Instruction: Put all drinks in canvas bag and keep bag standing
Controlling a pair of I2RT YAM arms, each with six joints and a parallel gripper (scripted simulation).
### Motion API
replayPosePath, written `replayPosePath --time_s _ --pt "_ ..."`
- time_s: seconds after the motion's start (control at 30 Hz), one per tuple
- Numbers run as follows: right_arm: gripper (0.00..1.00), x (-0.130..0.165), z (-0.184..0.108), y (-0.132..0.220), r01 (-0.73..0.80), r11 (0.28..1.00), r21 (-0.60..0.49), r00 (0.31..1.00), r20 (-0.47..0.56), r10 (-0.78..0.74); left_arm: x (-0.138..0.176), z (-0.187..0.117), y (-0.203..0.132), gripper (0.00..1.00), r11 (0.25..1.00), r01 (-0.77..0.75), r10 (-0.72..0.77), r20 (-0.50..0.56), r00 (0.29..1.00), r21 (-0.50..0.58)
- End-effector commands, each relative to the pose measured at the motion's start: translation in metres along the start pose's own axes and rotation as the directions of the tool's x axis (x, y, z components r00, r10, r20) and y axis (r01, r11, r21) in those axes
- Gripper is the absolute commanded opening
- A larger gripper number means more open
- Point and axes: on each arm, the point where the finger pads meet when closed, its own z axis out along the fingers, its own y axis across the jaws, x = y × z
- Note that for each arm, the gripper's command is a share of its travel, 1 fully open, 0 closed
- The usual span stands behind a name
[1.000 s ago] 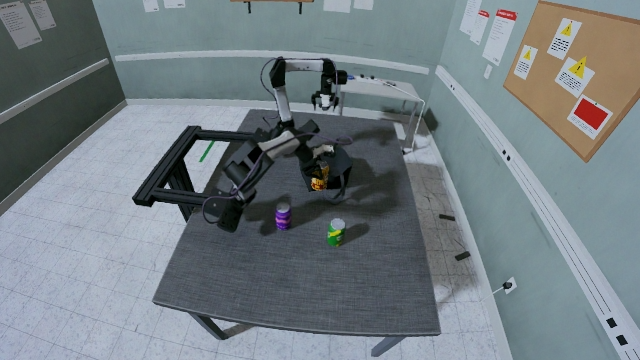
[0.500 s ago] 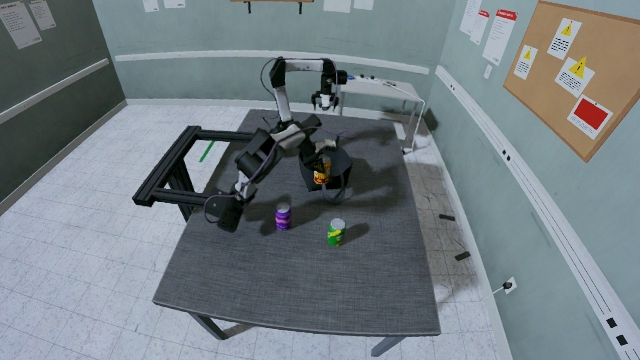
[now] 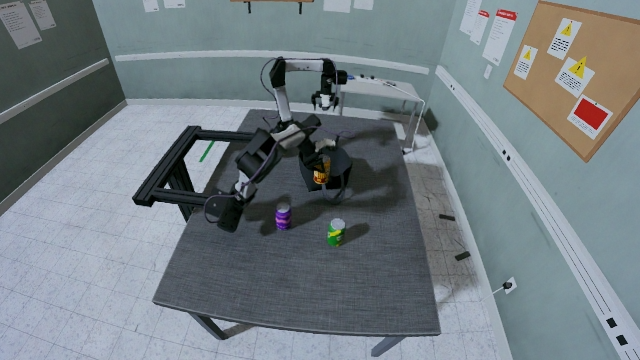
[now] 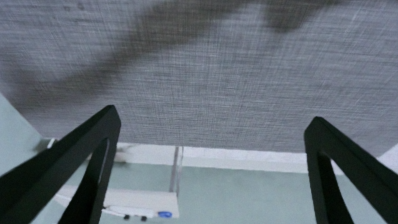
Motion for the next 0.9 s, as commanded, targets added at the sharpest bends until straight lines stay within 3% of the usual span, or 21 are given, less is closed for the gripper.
replayPosePath --time_s 0.0,0.1,0.3,0.33,0.87 --pt "0.7 -0.031 -0.012 -0.005 -0.099 0.995 -0.016 0.991 0.084 0.1 0.0 0.001 0.003 1.0 1.0 0.003 -0.003 -0.006 1.0 -0.013" --pt "0.7 -0.019 -0.006 -0.008 -0.075 0.997 0.001 0.995 0.069 0.074 0.0 0.001 0.003 1.0 1.0 0.003 -0.003 -0.006 1.0 -0.013" --pt "0.7 -0.031 -0.009 -0.009 -0.105 0.994 -0.005 0.991 0.082 0.105 0.0 0.001 0.003 1.0 1.0 0.003 -0.003 -0.006 1.0 -0.013" --pt "0.7 -0.021 -0.007 0.01 -0.058 0.998 -0.015 0.996 0.065 0.059 0.0 0.001 0.003 1.0 1.0 0.003 -0.003 -0.006 1.0 -0.013" --pt "0.7 -0.023 -0.002 0.052 -0.021 1.0 0.009 0.999 0.041 0.02 0.0 0.001 0.003 1.0 1.0 0.003 -0.003 -0.006 1.0 -0.013"
